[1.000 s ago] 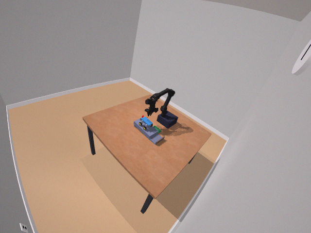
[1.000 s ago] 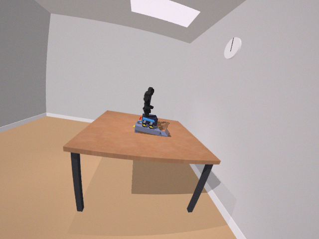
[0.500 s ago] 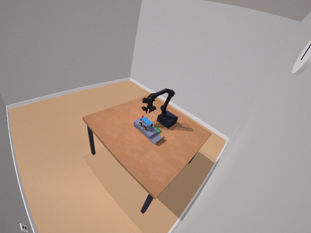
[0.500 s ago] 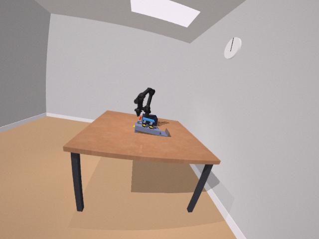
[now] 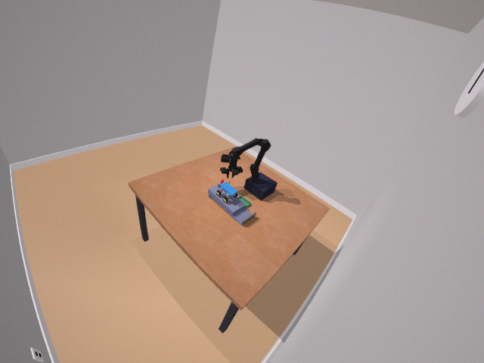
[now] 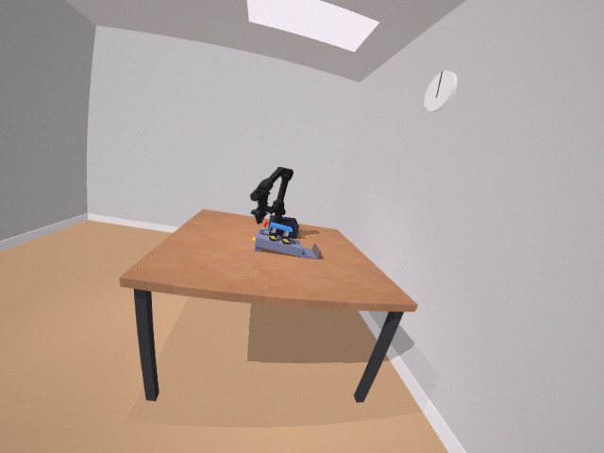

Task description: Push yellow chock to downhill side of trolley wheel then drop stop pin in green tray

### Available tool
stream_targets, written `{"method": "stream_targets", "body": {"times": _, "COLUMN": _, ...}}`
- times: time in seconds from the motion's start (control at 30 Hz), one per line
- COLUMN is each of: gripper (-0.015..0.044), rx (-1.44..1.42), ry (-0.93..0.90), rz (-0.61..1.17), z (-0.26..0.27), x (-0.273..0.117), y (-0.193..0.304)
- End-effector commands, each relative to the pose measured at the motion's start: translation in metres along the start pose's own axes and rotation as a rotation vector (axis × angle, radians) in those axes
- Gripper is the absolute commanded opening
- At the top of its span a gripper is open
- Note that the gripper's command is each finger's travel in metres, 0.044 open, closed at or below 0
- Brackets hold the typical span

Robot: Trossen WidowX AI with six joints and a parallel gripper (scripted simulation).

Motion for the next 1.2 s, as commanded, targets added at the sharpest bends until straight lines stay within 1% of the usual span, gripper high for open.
{"method": "stream_targets", "body": {"times": 0.0, "gripper": 0.019, "rx": 0.007, "ry": -0.005, "rz": 0.004, "z": 0.002, "x": 0.014, "y": 0.0}}
{"method": "stream_targets", "body": {"times": 0.13, "gripper": 0.019, "rx": 0.007, "ry": -0.005, "rz": 0.004, "z": 0.003, "x": 0.026, "y": 0.001}}
{"method": "stream_targets", "body": {"times": 0.37, "gripper": 0.019, "rx": 0.007, "ry": -0.005, "rz": 0.004, "z": 0.003, "x": 0.028, "y": 0.001}}
{"method": "stream_targets", "body": {"times": 0.93, "gripper": 0.019, "rx": 0.007, "ry": -0.006, "rz": 0.003, "z": 0.004, "x": 0.056, "y": 0.001}}
{"method": "stream_targets", "body": {"times": 1.17, "gripper": 0.019, "rx": 0.007, "ry": -0.006, "rz": 0.003, "z": 0.004, "x": 0.059, "y": 0.001}}
Point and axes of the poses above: the point midway between the two fingers, 35 mm back from their tips, its own x axis out along the fingers, its own z axis across the jaws, y = z × x, the point moved 7 cm from there along -x, back along the fingers, and after that the axes turned 6 degrees about -x, right-handed, at the moved point
